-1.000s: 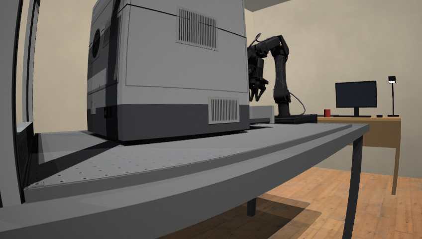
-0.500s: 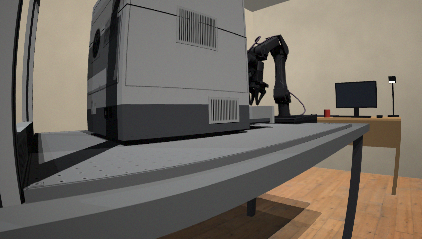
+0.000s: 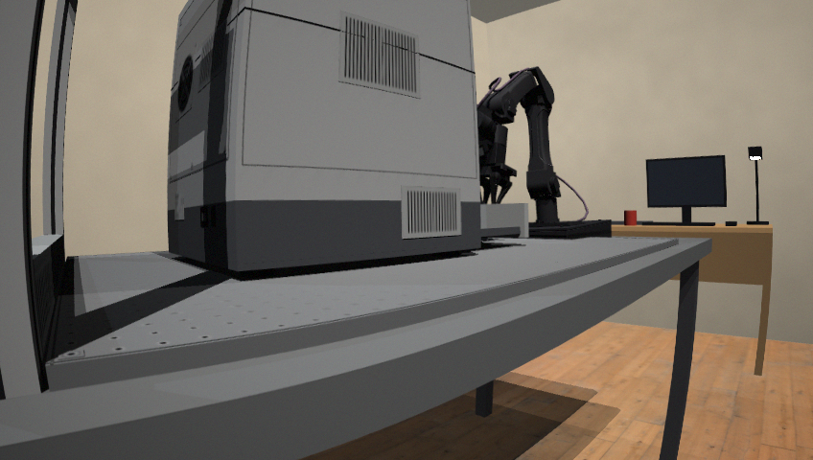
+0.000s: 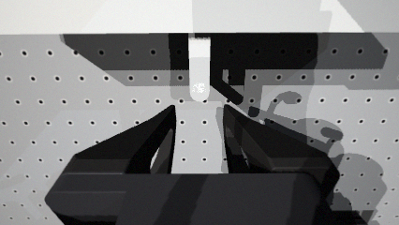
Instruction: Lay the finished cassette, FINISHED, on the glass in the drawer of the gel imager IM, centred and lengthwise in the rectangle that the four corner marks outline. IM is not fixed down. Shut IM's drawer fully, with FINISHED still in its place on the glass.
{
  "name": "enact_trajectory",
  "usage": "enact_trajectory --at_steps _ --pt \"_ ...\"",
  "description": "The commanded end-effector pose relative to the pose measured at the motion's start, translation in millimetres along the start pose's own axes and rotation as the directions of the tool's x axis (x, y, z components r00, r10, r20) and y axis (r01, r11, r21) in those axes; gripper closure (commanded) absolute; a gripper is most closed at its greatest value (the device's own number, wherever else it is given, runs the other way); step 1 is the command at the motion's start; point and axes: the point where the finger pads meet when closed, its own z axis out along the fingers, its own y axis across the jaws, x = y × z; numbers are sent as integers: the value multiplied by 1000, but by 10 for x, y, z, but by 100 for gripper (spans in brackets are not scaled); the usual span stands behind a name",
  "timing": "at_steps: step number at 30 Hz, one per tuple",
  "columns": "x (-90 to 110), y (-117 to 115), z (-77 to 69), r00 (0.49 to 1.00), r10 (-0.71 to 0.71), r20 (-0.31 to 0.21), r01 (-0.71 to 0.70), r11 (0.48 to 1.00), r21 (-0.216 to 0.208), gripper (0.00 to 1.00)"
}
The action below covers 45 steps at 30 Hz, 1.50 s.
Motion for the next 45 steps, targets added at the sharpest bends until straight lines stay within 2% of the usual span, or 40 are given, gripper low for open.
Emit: enact_trajectory --at_steps 1,3,8,9,10,12,17,19,21,25,26,28,31,34,45 --pt "-101 -25 7 999 -2 45 2 1000 5 65" --pt "-60 -29 83 1000 -1 25 1 1000 6 65" --pt "-53 -16 126 1000 -5 24 5 1000 4 65" --pt "-222 -18 -25 996 0 91 0 1000 1 65" --pt "-177 -20 16 997 -1 79 0 1000 2 65" --pt "-54 -23 179 1000 -2 23 2 1000 4 65" --pt "-56 -12 241 1000 -5 25 5 1000 2 65" --pt "-121 -15 212 999 -3 49 3 1000 1 65" --pt "-55 -19 297 1000 -2 23 2 1000 2 65" --pt "-55 -23 324 1000 -1 23 1 1000 2 65" --pt "-218 -5 185 996 -3 86 3 1000 -2 65" --pt "-76 -4 352 1000 -6 29 6 1000 -1 65" --pt "-56 -9 396 1000 -4 23 4 1000 -1 65" --pt "-234 -11 240 996 0 89 1 1000 -3 65" --pt "-253 -9 229 996 0 94 0 1000 -3 65"
